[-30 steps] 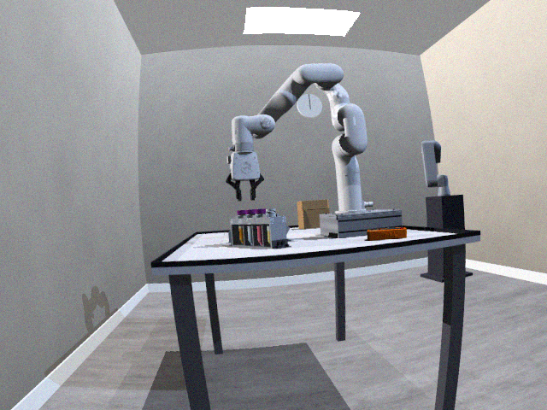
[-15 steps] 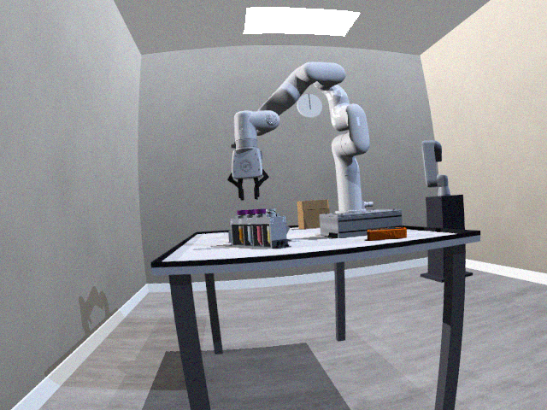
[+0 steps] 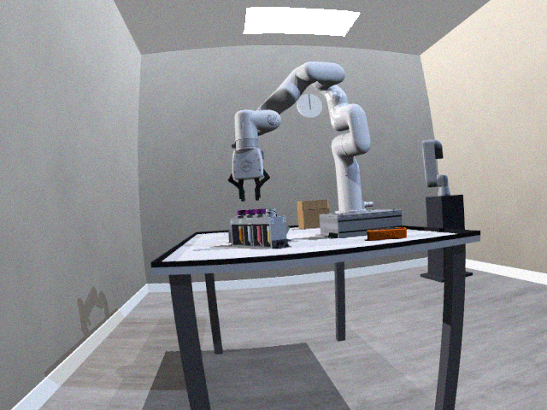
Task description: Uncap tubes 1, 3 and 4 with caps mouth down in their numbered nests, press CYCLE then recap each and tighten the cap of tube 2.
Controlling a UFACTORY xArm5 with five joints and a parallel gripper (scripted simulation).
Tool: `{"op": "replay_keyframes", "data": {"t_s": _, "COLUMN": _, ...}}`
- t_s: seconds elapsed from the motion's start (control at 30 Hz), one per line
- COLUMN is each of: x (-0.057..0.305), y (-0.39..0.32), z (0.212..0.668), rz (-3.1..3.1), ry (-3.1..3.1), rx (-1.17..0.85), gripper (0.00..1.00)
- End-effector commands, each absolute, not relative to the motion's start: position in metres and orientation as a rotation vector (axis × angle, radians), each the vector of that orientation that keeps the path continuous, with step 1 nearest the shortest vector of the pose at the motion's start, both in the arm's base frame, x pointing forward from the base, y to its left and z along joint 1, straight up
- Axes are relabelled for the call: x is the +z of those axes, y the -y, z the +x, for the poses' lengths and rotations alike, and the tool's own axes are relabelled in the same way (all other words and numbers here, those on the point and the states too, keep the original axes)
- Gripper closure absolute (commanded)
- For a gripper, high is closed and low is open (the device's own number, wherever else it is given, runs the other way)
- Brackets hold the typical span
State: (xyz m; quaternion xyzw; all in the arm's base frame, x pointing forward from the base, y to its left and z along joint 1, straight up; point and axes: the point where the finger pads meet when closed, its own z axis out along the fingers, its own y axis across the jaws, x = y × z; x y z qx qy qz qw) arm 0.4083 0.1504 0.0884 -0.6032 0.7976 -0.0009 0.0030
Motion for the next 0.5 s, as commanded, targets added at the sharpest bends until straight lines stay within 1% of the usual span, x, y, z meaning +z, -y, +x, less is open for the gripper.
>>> {"op": "replay_keyframes", "data": {"t_s": 0.0, "x": 0.076, "y": -0.151, "z": 0.409, "rz": -1.889, "ry": -2.498, "rx": 0.002, "gripper": 0.54}}
{"op": "replay_keyframes", "data": {"t_s": 0.27, "x": 0.058, "y": -0.151, "z": 0.409, "rz": -1.889, "ry": -2.498, "rx": 0.002, "gripper": 0.54}}
{"op": "replay_keyframes", "data": {"t_s": 0.47, "x": 0.058, "y": -0.151, "z": 0.409, "rz": -1.889, "ry": -2.498, "rx": 0.002, "gripper": 0.54}}
